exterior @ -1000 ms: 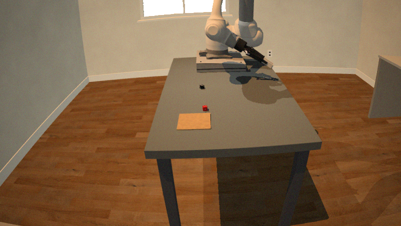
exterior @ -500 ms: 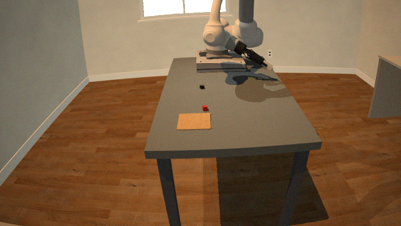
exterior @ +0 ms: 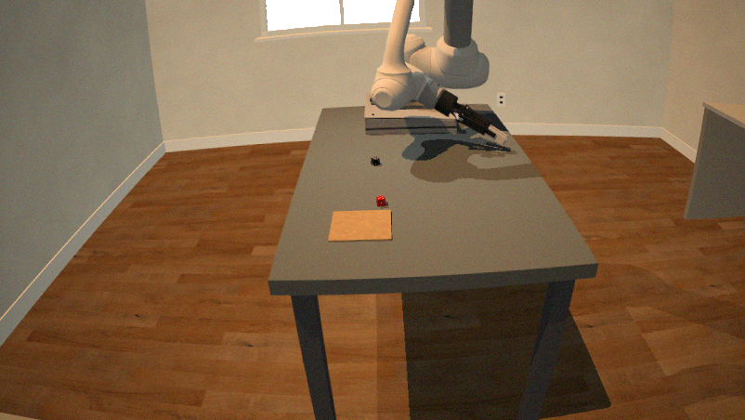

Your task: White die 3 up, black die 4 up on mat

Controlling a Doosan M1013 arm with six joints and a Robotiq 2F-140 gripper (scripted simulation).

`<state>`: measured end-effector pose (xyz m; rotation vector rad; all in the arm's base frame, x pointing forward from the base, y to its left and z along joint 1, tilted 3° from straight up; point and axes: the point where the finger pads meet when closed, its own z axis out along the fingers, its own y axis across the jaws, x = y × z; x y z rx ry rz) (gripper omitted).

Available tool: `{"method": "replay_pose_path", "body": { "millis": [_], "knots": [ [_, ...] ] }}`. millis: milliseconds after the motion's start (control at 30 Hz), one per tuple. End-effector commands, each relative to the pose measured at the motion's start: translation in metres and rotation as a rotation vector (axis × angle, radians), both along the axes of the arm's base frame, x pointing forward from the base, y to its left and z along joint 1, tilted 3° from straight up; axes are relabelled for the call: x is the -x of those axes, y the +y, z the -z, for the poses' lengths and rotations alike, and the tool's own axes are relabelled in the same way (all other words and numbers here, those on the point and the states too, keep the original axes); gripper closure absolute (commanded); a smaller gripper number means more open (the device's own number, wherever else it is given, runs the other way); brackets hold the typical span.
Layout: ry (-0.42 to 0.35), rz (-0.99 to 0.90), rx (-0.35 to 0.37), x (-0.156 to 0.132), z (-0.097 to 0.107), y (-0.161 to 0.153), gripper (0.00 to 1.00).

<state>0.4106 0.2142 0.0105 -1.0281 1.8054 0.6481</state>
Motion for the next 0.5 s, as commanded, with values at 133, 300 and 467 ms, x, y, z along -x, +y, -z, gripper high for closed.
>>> {"method": "replay_pose_path", "body": {
  "millis": [133,300,467],
  "knots": [
    [-0.002,0.003,-0.003,0.0015,0.0139,0.0020,0.82],
    [-0.002,0.003,-0.003,0.0015,0.0147,0.0020,0.82],
    [-0.002,0.003,-0.003,0.0015,0.0147,0.0020,0.82]
  ]
}}
